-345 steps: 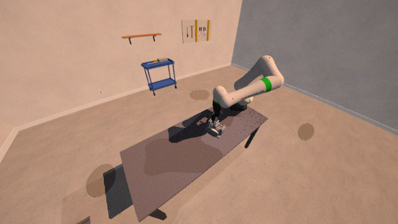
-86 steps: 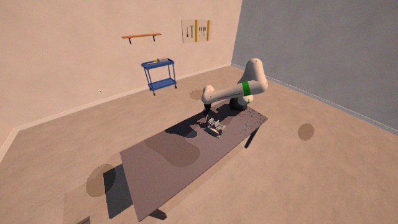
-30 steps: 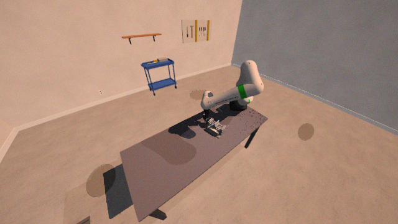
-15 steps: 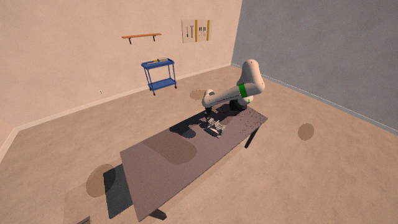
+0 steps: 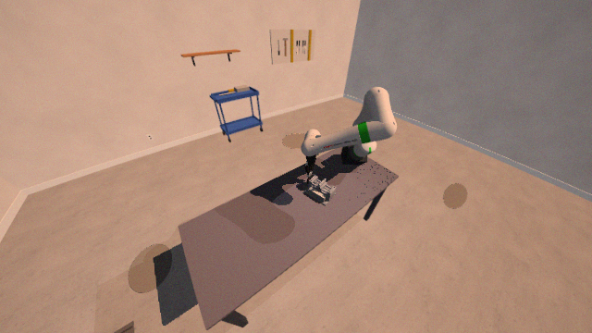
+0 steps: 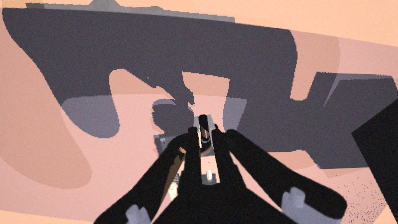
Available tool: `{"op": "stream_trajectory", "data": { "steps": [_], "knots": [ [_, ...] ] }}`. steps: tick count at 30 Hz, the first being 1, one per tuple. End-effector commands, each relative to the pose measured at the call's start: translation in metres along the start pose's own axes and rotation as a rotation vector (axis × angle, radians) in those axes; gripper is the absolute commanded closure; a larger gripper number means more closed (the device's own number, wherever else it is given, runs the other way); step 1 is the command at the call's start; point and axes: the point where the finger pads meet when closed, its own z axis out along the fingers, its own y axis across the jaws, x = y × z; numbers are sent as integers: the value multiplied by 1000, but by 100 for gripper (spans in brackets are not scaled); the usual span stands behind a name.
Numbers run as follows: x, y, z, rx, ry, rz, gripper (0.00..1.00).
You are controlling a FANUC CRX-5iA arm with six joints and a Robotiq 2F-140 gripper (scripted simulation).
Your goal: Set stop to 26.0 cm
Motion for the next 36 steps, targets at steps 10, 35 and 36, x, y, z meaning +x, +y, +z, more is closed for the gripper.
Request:
{"op": "stream_trajectory", "data": {
  "steps": [10, 35, 36],
  "knots": [
    [0, -11, -23, 1, 0, 0, 96],
    [0, -54, -19, 0, 0, 0, 96],
    [0, -54, -19, 0, 0, 0, 96]
  ]
}}
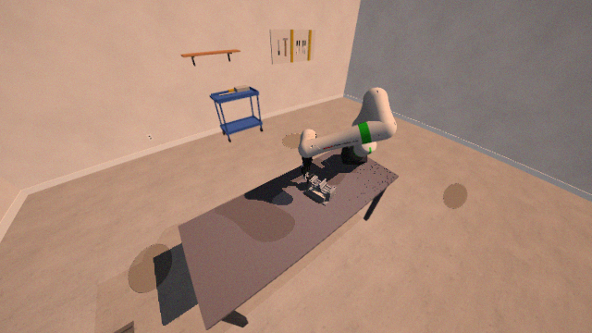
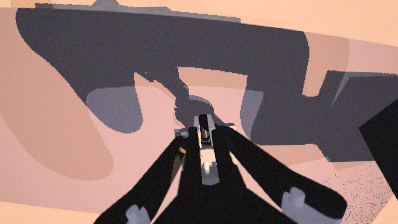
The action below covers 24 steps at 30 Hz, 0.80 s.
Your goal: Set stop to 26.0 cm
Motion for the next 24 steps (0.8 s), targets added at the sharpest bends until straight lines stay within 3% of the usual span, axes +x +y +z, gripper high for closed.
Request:
{"op": "stream_trajectory", "data": {
  "steps": [1, 24],
  "knots": [
    [0, -2, 2, 0, 0, 0, 96],
    [0, 1, 43, 0, 0, 0, 96]
  ]
}}
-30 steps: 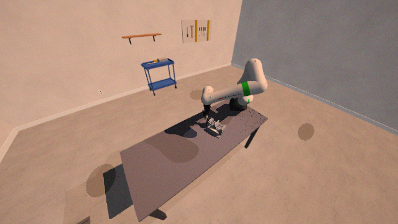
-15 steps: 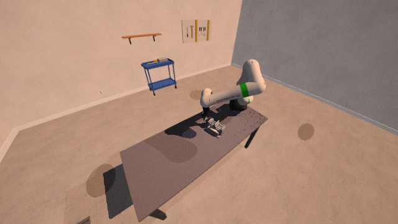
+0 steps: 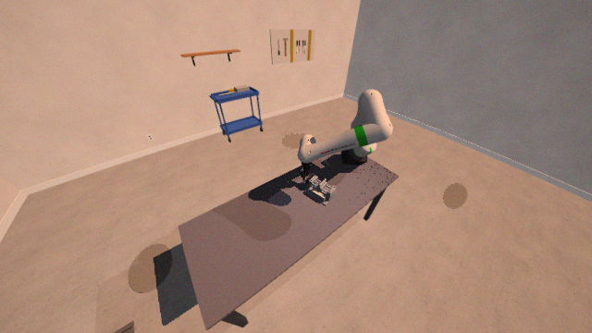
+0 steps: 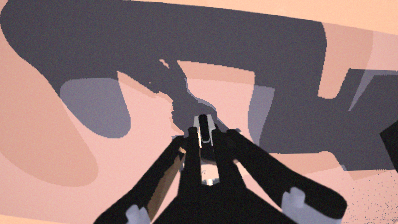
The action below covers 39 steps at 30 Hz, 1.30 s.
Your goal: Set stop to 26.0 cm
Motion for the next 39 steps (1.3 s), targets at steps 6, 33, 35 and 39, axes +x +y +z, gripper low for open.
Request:
{"op": "stream_trajectory", "data": {
  "steps": [6, 33, 35, 39],
  "knots": [
    [0, 12, 9, 0, 0, 0, 96],
    [0, 44, 5, 0, 0, 0, 96],
    [0, 46, 3, 0, 0, 0, 96],
    [0, 48, 0, 0, 0, 0, 96]
  ]
}}
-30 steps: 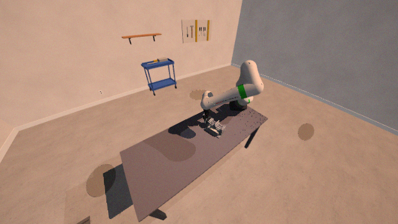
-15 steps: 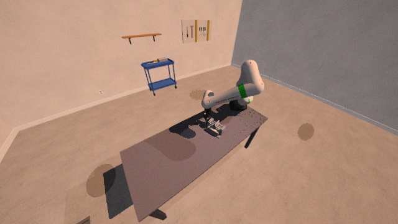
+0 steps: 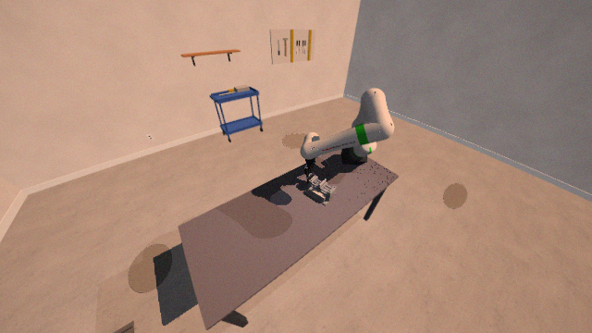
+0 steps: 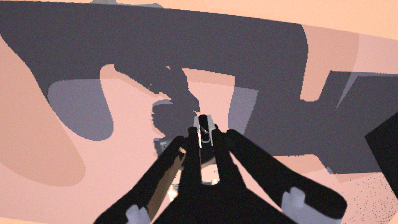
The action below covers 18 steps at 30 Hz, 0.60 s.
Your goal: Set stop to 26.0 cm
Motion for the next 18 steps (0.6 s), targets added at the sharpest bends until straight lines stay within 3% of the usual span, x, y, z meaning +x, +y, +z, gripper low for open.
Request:
{"op": "stream_trajectory", "data": {
  "steps": [1, 18],
  "knots": [
    [0, 2, -3, 0, 0, 0, 96],
    [0, 7, -15, 0, 0, 0, 96]
  ]
}}
